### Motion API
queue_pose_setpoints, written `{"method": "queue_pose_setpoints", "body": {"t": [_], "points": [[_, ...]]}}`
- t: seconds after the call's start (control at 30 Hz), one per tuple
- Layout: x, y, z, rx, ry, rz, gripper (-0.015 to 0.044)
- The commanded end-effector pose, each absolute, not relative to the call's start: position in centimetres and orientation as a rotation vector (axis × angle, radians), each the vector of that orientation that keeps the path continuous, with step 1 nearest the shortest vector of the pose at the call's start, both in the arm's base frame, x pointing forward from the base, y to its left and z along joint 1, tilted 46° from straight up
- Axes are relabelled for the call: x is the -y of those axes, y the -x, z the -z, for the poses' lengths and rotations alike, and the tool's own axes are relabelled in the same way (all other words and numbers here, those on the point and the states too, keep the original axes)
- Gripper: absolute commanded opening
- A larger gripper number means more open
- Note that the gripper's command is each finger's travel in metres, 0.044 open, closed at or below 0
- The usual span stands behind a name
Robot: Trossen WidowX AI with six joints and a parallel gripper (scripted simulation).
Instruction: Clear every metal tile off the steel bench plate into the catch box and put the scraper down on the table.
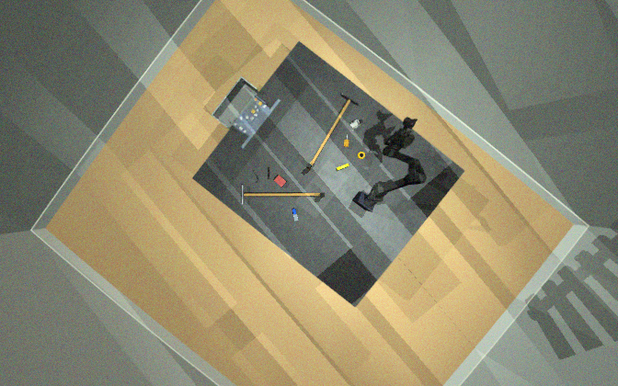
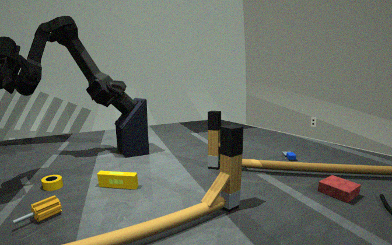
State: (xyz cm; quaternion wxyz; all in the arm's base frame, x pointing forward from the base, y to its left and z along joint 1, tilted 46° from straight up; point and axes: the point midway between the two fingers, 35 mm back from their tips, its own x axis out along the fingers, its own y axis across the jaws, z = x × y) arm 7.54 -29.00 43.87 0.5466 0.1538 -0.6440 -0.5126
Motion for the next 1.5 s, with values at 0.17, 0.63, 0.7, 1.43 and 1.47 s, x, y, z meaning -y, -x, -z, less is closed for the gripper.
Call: {"method": "queue_pose_setpoints", "body": {"t": [0.17,0.63,0.7,1.43,1.47], "points": [[30.2,-4.8,-44.4,1.636,-0.362,1.175,0.0440],[31.6,-0.3,-45.0,1.790,-0.346,1.109,0.0440],[31.8,0.3,-45.1,1.811,-0.342,1.098,0.0440],[32.4,8.1,-45.9,2.023,-0.289,0.953,0.0440],[32.4,8.4,-45.9,2.031,-0.286,0.946,0.0440]]}}
